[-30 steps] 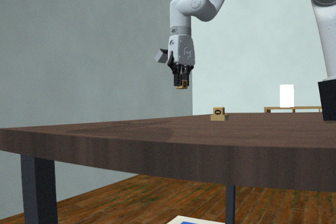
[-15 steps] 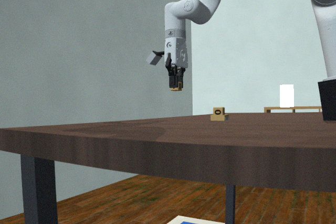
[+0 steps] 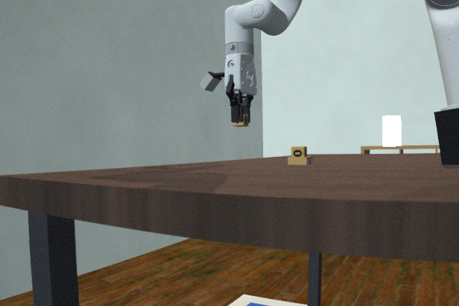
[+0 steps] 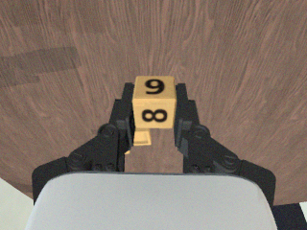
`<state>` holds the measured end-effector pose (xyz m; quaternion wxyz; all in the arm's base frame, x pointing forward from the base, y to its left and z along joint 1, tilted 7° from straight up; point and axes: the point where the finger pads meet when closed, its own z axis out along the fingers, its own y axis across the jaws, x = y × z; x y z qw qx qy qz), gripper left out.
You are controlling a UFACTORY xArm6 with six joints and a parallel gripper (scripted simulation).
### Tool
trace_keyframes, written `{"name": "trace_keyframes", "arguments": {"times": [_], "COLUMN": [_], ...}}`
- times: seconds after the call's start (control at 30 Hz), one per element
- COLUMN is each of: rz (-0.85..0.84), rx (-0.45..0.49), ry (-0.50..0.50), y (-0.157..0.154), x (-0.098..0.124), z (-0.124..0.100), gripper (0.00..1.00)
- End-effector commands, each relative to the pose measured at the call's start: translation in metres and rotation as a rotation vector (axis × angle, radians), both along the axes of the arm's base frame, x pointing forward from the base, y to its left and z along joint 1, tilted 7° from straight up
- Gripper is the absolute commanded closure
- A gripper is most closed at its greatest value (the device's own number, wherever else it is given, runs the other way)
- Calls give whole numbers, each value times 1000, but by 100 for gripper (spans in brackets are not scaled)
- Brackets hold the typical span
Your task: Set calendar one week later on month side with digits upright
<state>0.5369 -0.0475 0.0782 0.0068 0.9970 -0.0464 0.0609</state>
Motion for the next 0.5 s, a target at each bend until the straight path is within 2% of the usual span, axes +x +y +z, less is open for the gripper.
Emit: {"name": "trace_keyframes", "arguments": {"times": [0.0,0.4,0.47], "rz": [0,0,0], "rx": [0,0,0], "ry": [-5,-5,-5], "y": [0,-2,-2], "x": [3,11,11], "z": [-6,-60,-60], "gripper": [73,73,73]}}
